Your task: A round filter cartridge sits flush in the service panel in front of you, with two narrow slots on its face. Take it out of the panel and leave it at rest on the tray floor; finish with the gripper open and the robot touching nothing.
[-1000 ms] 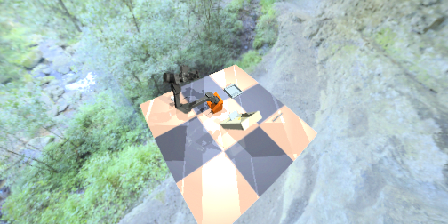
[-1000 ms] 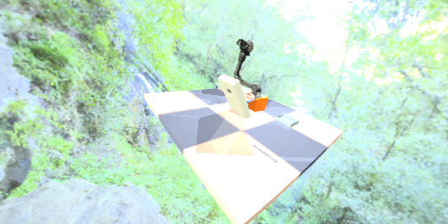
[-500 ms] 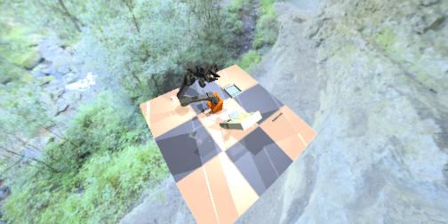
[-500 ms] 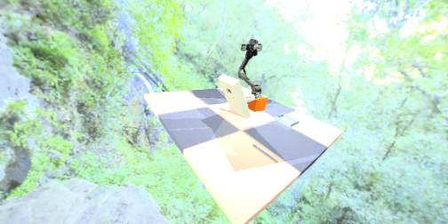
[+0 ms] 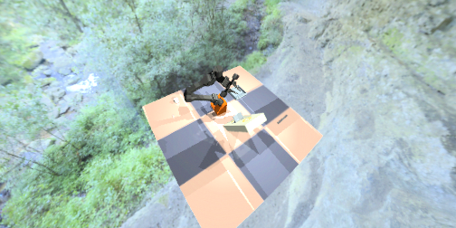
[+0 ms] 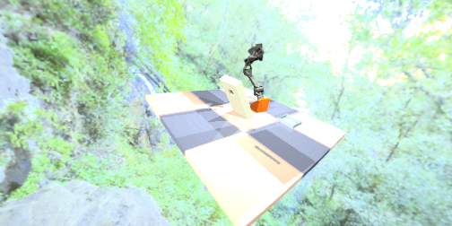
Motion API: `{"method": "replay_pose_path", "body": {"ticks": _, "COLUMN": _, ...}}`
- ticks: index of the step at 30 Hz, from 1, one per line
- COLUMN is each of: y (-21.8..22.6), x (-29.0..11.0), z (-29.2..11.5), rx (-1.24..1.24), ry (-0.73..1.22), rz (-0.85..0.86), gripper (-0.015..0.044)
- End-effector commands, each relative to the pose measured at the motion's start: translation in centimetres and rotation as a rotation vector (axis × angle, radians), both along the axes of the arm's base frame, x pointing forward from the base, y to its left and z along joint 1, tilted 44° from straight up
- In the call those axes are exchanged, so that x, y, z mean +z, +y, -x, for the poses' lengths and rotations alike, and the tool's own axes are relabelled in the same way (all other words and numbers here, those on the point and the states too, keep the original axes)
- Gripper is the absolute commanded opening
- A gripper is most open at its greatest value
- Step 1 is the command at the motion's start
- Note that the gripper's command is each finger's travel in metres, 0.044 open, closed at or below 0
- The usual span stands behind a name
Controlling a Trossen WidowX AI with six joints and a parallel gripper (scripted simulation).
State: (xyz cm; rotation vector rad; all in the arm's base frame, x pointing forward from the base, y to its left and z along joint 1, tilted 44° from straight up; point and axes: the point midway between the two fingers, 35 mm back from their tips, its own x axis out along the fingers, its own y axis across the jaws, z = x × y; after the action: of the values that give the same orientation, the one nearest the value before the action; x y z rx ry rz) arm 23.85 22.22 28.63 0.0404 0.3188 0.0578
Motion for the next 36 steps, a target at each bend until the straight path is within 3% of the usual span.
{"method": "replay_pose_path", "body": {"ticks": 1, "y": -2.4, "x": -6.5, "z": -2.5, "rx": -0.265, "ry": 0.073, "rz": -0.189, "gripper": 0.01}}
{"method": "replay_pose_path", "body": {"ticks": 13, "y": -9.1, "x": -15.7, "z": -4.5, "rx": -0.751, "ry": 0.046, "rz": -0.569, "gripper": 0.01}}
{"method": "replay_pose_path", "body": {"ticks": 36, "y": -9.5, "x": -16.4, "z": -5.3, "rx": -0.763, "ry": 0.047, "rz": -0.577, "gripper": 0.01}}
